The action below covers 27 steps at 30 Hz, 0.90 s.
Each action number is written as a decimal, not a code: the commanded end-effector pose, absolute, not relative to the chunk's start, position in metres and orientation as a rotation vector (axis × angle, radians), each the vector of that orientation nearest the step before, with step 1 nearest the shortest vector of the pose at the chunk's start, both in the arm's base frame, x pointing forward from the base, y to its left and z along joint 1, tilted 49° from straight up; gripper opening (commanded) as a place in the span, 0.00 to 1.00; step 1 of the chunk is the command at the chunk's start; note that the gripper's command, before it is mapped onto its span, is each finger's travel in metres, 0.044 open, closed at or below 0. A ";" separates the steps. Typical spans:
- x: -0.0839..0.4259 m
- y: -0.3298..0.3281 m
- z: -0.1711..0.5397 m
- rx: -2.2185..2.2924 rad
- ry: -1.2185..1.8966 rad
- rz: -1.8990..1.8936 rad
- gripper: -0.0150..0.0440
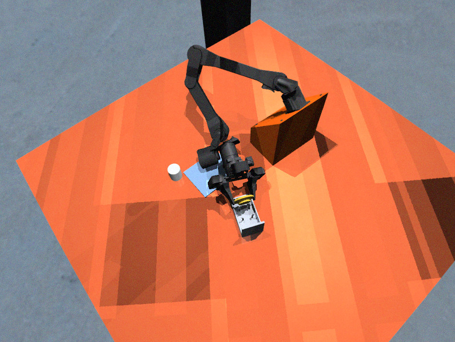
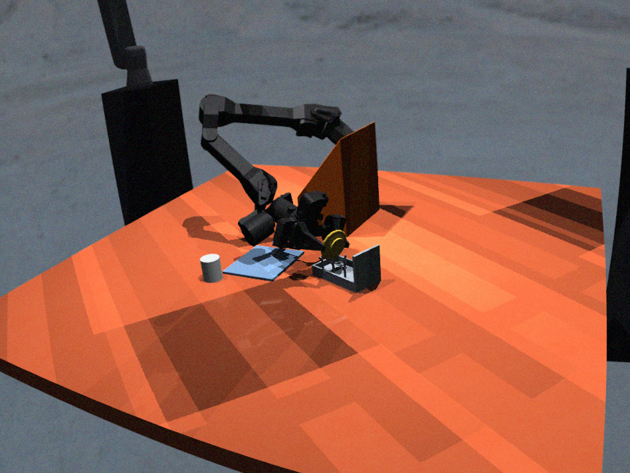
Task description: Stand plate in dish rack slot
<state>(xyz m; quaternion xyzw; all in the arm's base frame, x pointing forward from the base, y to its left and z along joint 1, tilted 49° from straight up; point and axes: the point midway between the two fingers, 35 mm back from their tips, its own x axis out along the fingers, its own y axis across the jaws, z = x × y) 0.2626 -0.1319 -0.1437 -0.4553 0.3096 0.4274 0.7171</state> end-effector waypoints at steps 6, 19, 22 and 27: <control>0.261 -0.141 -0.152 -1.005 0.691 0.938 0.25; 0.260 -0.141 -0.152 -1.007 0.689 0.940 0.43; 0.260 -0.141 -0.152 -1.007 0.689 0.940 0.57; 0.260 -0.141 -0.152 -1.007 0.689 0.940 0.79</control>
